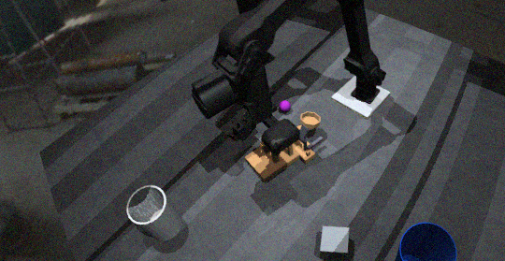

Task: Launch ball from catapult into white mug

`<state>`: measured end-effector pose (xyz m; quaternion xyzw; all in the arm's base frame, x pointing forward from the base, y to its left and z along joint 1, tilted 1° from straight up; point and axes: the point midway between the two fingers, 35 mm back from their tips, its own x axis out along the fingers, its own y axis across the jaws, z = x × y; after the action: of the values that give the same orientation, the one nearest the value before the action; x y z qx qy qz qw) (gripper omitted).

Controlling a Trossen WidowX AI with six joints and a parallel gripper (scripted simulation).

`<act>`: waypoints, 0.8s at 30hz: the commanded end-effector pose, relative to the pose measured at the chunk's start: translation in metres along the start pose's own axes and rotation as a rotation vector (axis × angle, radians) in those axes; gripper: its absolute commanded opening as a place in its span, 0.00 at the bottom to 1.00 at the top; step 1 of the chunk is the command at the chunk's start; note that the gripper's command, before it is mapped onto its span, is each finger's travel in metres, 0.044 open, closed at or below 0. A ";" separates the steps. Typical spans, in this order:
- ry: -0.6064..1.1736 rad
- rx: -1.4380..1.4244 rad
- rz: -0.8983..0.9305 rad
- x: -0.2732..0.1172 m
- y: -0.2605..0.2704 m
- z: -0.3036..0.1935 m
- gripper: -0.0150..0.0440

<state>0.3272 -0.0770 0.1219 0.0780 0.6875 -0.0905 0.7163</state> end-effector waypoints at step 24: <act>-0.006 -0.002 0.000 0.041 0.000 0.001 1.00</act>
<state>0.3310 -0.0784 0.0867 0.0781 0.6832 -0.0915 0.7202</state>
